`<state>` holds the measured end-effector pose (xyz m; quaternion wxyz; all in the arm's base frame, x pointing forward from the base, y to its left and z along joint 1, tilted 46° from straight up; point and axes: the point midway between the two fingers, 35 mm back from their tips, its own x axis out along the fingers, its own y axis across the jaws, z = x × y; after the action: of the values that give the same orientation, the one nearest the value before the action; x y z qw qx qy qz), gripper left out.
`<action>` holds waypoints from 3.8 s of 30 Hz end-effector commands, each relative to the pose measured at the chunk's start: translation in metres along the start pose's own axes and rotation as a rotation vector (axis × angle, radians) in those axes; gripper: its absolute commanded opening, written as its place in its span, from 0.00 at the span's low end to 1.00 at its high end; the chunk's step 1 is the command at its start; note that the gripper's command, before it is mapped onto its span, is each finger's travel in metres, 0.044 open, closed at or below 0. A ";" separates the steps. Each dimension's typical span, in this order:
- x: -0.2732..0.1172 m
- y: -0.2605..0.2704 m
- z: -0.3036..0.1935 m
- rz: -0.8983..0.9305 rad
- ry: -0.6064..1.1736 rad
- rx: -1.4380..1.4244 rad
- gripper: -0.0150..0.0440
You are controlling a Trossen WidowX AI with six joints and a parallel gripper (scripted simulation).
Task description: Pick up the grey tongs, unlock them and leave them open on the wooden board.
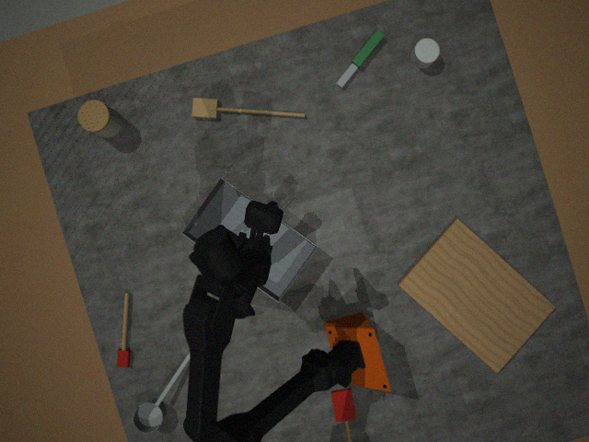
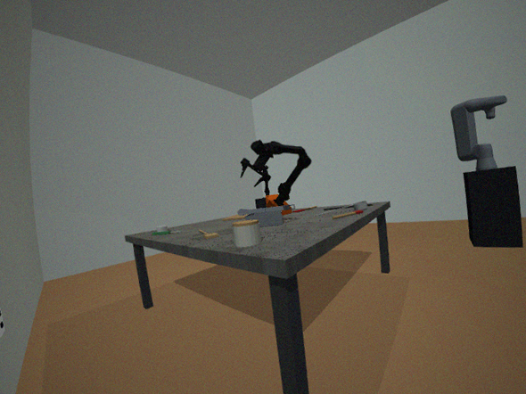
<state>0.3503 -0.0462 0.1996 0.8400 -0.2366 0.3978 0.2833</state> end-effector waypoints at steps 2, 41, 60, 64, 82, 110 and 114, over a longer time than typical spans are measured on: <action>0.053 0.063 0.018 0.405 -0.167 -0.613 1.00; 0.077 0.110 0.037 0.602 -0.399 -0.949 1.00; 0.102 0.129 0.039 0.601 -0.398 -0.949 1.00; 0.107 0.133 0.039 0.601 -0.399 -0.949 1.00; 0.125 0.152 0.041 0.601 -0.403 -0.948 1.00; 0.123 0.149 0.041 0.600 -0.401 -0.957 0.22; 0.121 0.147 0.041 0.600 -0.400 -0.957 0.04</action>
<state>0.3372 0.1226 0.0984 0.5822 -0.4072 0.1108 0.6949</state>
